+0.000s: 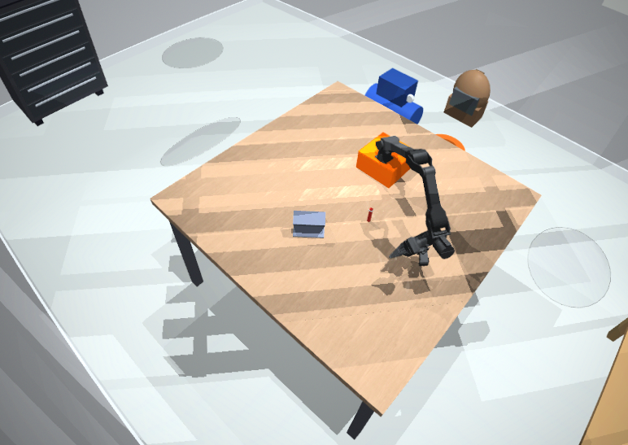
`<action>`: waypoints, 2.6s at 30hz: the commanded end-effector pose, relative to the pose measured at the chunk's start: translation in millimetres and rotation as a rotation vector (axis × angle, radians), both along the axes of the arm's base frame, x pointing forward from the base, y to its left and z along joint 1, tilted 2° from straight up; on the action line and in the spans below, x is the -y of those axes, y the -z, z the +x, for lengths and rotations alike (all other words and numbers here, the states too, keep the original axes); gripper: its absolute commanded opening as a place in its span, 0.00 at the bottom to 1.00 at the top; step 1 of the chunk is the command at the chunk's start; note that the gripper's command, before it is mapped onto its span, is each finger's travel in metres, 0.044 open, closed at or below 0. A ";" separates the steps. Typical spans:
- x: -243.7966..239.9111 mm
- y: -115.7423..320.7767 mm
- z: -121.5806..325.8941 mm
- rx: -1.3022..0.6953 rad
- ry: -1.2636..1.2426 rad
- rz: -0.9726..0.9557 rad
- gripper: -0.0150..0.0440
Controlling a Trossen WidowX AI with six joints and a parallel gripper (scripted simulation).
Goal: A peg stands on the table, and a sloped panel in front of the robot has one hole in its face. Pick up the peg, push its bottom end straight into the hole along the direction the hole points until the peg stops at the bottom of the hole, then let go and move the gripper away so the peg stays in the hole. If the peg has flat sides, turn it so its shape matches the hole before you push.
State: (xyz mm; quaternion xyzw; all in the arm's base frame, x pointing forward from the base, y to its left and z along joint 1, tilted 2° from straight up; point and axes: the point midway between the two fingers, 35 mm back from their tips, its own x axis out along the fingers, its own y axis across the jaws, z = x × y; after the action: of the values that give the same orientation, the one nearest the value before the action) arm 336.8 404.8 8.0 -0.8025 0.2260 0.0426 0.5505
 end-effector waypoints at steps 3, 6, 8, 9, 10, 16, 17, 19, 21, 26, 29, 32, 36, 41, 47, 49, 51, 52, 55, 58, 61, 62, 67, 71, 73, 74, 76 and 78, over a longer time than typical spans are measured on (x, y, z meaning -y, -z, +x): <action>5.2 -0.3 2.4 -0.018 0.012 0.024 1.00; 15.7 -0.8 6.7 -0.054 0.038 0.073 1.00; 22.9 -1.2 9.1 -0.078 0.057 0.106 1.00; 26.5 -1.3 10.1 -0.089 0.067 0.123 1.00; 30.1 -1.5 11.1 -0.101 0.077 0.139 1.00; 52.5 -2.3 15.1 -0.170 0.143 0.238 1.00; 56.3 -2.4 15.5 -0.181 0.155 0.254 1.00; 63.8 -2.7 15.9 -0.204 0.179 0.287 1.00; 71.4 -2.9 15.9 -0.226 0.205 0.320 1.00; 90.3 -3.5 14.5 -0.279 0.272 0.403 1.00; 101.6 -3.9 12.5 -0.311 0.316 0.452 1.00; 112.7 -4.3 9.8 -0.341 0.362 0.502 1.00; 127.3 -4.9 5.0 -0.381 0.426 0.567 1.00; 145.1 -5.8 -2.8 -0.428 0.510 0.648 1.00; 165.3 -7.1 -14.5 -0.483 0.619 0.744 1.00; 171.8 -7.6 -19.0 -0.500 0.657 0.775 1.00; 177.9 -8.1 -23.6 -0.517 0.695 0.806 1.00; 180.9 -8.4 -26.0 -0.525 0.713 0.821 1.00; 189.6 -9.3 -33.4 -0.549 0.771 0.865 1.00; 197.9 -10.2 -41.3 -0.572 0.829 0.909 1.00; 205.7 -11.2 -49.5 -0.594 0.888 0.951 1.00; 208.1 -11.5 -52.2 -0.601 0.907 0.964 1.00; 219.6 -13.3 -66.5 -0.634 1.005 1.030 1.00; 228.0 -14.8 -78.3 -0.658 1.081 1.078 1.00; 231.8 -15.4 -84.2 -0.669 1.114 1.098 1.00; 233.7 -15.7 -87.1 -0.674 1.131 1.108 1.00; 236.0 -16.1 -90.9 -0.680 1.152 1.121 1.00; 236.3 -16.2 -91.4 -0.681 1.155 1.122 1.00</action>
State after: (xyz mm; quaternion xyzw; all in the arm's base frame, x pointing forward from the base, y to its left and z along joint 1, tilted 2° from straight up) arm 253.7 172.8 24.6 -0.1348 0.6854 0.1029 0.7082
